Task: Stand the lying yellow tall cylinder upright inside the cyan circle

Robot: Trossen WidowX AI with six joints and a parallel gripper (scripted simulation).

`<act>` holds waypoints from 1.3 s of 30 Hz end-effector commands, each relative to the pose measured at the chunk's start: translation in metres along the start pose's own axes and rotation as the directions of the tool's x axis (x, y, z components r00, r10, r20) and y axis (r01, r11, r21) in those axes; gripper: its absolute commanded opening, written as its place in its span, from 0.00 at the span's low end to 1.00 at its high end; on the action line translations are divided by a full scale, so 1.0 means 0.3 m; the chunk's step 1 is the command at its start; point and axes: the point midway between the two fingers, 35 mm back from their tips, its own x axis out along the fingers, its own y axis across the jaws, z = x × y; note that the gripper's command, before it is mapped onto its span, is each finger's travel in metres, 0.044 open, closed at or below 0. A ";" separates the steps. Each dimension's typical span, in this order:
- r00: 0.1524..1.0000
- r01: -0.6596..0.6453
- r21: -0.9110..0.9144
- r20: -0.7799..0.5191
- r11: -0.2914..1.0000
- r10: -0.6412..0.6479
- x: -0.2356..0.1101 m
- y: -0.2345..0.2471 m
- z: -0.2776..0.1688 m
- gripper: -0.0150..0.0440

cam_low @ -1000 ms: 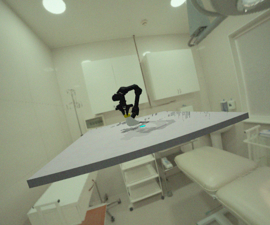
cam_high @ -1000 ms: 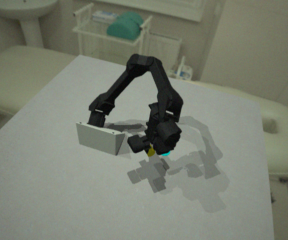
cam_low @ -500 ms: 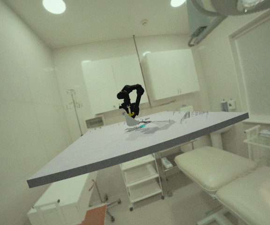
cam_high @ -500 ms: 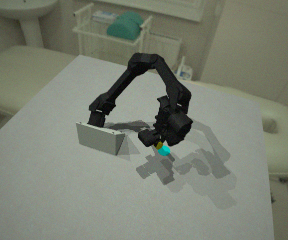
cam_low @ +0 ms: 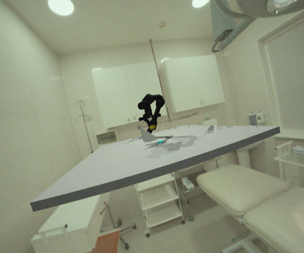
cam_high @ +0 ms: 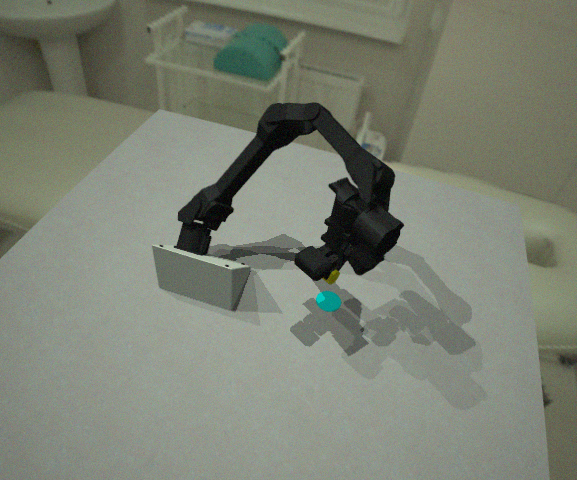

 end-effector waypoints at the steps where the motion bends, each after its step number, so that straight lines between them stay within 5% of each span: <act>1: 1.000 -0.007 -0.047 0.004 0.999 0.007 -0.009 0.054 -0.011 0.43; 39: 0.990 0.105 -0.144 0.107 0.984 -0.090 0.041 0.113 -0.026 0.43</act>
